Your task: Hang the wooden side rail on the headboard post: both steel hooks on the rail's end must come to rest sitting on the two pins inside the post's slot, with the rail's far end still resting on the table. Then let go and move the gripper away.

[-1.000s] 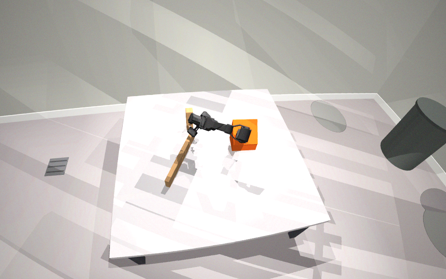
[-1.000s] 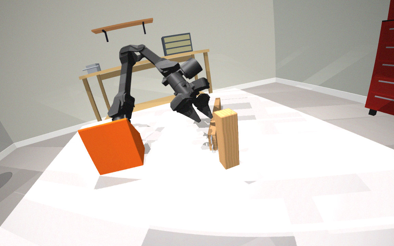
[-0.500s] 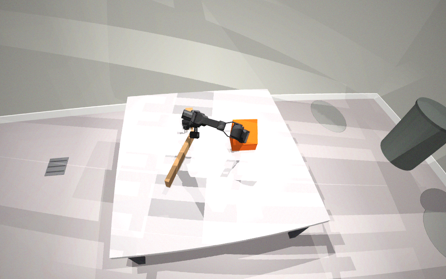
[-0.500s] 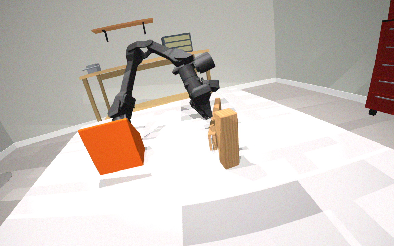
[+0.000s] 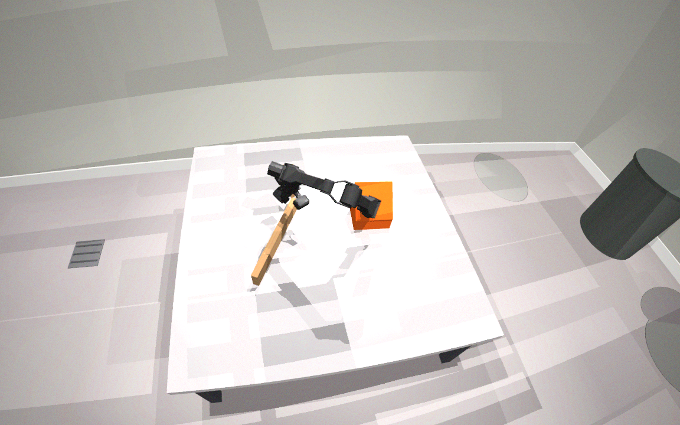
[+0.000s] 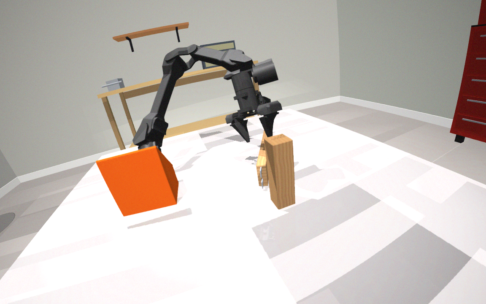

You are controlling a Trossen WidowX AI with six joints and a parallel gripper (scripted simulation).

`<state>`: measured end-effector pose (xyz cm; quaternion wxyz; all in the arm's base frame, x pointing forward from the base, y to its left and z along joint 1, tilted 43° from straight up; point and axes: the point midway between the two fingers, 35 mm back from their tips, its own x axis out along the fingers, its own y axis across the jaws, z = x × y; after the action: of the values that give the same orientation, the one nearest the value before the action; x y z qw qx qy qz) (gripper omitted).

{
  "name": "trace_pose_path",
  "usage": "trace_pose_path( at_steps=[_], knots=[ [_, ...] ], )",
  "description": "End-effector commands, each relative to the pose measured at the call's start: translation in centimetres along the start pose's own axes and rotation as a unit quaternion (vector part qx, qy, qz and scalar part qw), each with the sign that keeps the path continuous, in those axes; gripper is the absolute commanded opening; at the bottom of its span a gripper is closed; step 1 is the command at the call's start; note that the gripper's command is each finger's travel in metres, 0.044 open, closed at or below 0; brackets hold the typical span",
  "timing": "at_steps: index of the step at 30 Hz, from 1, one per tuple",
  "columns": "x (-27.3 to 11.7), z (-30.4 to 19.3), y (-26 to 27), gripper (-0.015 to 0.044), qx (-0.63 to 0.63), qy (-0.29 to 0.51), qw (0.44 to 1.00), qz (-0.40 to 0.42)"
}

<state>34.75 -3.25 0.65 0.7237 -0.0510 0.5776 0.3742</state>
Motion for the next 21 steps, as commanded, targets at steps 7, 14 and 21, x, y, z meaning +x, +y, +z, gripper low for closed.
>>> trace_pose_path(
  at_steps=[7,14,21],
  knots=[
    [-1.53,2.19,0.10,0.0440,-0.294,-0.070,0.947,0.109],
    [-1.53,2.19,0.10,0.0440,-0.294,-0.070,0.947,0.109],
    [-1.26,2.22,0.16,0.0440,-0.294,-0.070,0.947,0.109]
  ],
)
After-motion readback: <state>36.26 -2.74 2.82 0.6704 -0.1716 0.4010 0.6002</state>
